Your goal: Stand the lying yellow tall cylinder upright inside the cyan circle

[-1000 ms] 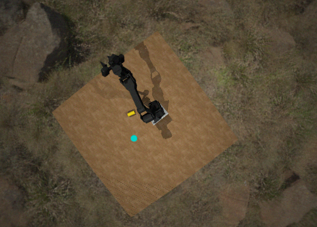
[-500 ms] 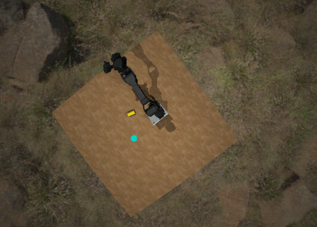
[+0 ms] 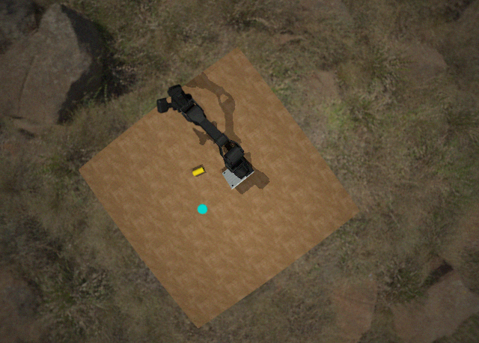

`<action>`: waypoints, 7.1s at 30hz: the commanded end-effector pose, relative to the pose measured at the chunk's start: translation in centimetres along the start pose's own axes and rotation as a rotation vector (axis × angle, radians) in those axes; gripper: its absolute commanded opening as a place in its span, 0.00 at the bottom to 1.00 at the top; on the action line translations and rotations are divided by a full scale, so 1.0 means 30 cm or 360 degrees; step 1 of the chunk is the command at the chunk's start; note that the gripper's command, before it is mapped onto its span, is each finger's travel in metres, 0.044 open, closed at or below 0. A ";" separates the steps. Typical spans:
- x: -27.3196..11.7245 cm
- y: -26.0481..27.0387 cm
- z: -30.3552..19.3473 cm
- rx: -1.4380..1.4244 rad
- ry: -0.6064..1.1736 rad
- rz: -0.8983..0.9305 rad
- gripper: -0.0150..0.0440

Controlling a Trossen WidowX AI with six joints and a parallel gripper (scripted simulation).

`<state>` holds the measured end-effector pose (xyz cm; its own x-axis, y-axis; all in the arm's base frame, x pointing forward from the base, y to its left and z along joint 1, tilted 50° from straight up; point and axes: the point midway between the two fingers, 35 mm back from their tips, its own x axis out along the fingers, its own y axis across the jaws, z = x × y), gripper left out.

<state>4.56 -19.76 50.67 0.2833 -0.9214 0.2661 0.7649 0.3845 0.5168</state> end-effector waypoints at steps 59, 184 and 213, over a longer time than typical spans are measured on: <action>-0.060 -0.064 -1.015 -0.0688 0.1672 -0.0420 0.78; -0.453 -0.004 -1.250 -0.2555 0.1857 0.0017 0.43; -0.538 0.119 -1.399 -0.3063 0.1931 0.0416 0.43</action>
<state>26.19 -6.55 14.47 -0.0374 -0.7589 -0.6502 -0.0189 0.6511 -0.7588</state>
